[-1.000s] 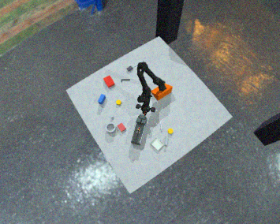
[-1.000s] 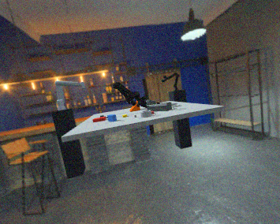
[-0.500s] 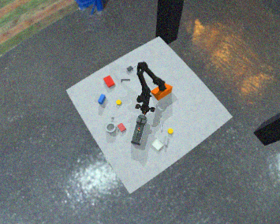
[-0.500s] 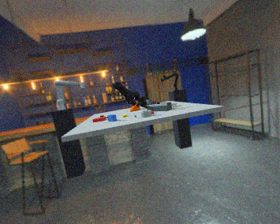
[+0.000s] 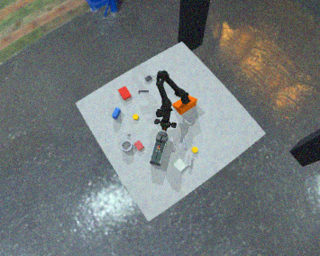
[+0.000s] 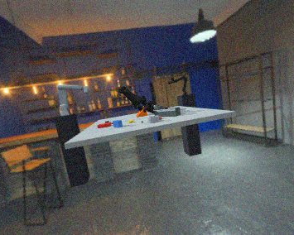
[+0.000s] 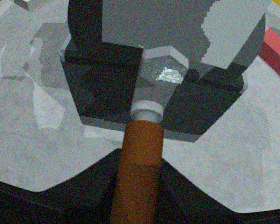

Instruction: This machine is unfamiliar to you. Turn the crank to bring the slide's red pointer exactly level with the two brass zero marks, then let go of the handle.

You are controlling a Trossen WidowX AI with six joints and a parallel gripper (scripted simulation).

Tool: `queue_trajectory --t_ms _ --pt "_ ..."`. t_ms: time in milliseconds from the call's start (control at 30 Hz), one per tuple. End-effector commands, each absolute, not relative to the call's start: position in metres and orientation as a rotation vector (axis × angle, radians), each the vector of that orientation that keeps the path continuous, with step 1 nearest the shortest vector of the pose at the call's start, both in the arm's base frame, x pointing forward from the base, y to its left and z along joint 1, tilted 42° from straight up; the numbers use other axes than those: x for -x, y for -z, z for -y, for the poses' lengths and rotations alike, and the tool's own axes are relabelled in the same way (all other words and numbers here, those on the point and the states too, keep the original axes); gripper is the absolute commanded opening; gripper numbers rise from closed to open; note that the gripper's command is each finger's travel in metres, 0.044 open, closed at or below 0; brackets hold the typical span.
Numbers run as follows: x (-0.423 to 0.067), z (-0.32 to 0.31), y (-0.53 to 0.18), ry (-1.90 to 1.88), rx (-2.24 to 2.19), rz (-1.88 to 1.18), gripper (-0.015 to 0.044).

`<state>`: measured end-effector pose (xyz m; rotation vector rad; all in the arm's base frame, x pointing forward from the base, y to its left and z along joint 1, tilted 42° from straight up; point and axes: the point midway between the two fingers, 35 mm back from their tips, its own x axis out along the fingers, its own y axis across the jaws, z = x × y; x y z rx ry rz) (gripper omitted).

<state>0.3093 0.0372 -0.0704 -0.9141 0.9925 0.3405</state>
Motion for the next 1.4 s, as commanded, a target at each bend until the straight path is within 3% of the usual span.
queue_trajectory --t_ms 0,1367 --pt "-0.3150 -0.0315 0.0658 -0.314 0.917 -0.986 0.0000" --pt "-0.3204 -0.0287 0.0576 -0.313 0.917 -0.986 0.0000"
